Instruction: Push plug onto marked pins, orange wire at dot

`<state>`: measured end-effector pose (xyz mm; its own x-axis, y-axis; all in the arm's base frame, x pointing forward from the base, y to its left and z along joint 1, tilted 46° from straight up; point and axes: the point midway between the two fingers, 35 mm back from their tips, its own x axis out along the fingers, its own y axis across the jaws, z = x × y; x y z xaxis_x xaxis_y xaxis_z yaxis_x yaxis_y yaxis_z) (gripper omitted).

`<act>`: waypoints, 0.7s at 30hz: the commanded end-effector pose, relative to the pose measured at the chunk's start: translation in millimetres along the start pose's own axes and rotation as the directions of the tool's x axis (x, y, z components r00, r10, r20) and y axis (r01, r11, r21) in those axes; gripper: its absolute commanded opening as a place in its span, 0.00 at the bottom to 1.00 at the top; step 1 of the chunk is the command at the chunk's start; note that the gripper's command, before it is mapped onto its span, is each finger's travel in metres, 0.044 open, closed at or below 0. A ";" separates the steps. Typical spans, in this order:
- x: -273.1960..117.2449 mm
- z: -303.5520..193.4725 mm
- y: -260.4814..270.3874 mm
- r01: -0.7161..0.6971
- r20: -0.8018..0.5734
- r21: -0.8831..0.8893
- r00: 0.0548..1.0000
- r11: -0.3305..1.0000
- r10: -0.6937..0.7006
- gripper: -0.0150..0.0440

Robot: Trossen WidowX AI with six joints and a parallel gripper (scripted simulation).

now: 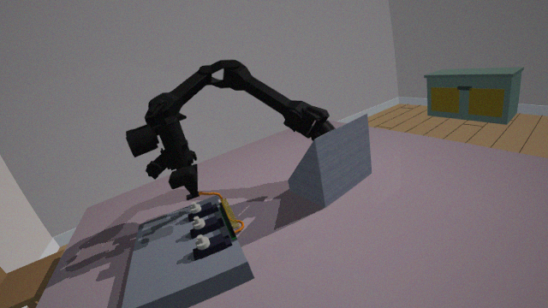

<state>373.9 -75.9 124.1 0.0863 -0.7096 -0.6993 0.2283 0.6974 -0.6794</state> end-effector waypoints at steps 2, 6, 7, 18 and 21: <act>-22.8 0.4 -1.5 0.003 0.009 0.007 1.000 1.000 -0.003 0.25; -23.3 -3.1 0.8 0.002 0.008 0.004 1.000 1.000 -0.002 0.25; -23.7 -5.5 2.3 0.001 0.008 0.002 1.000 1.000 -0.001 0.25; -27.3 -46.8 24.5 -0.006 0.005 -0.027 1.000 1.000 0.007 0.25; -27.5 -59.1 29.6 -0.007 0.004 -0.035 1.000 0.999 0.007 0.25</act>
<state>330.0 -34.8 115.4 0.0901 -0.7093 -0.6992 0.1943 0.7010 -0.6861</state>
